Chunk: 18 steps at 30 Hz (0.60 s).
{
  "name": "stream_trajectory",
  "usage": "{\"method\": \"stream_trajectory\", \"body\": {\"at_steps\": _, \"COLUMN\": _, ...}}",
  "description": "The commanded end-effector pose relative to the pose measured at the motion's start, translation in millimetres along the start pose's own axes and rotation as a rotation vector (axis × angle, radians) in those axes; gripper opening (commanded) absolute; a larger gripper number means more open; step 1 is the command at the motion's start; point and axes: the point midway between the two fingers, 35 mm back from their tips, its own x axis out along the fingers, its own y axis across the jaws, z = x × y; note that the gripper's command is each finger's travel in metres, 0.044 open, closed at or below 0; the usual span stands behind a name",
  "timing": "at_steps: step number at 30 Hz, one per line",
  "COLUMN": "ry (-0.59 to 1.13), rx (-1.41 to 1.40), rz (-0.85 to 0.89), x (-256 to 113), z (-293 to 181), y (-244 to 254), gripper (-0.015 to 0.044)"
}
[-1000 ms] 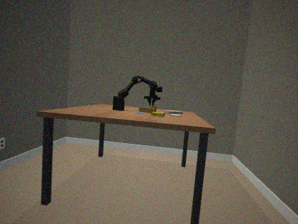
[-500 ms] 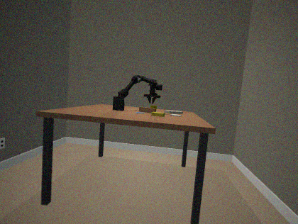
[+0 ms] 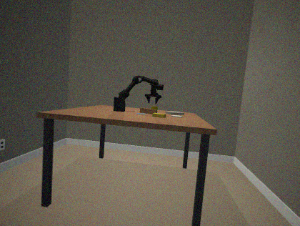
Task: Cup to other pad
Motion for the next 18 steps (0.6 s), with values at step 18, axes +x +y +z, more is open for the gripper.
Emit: {"method": "stream_trajectory", "body": {"at_steps": 18, "ry": 0.000, "rx": -0.008, "rz": -0.010, "x": -48, "z": 0, "y": 0, "gripper": 0.0440}}
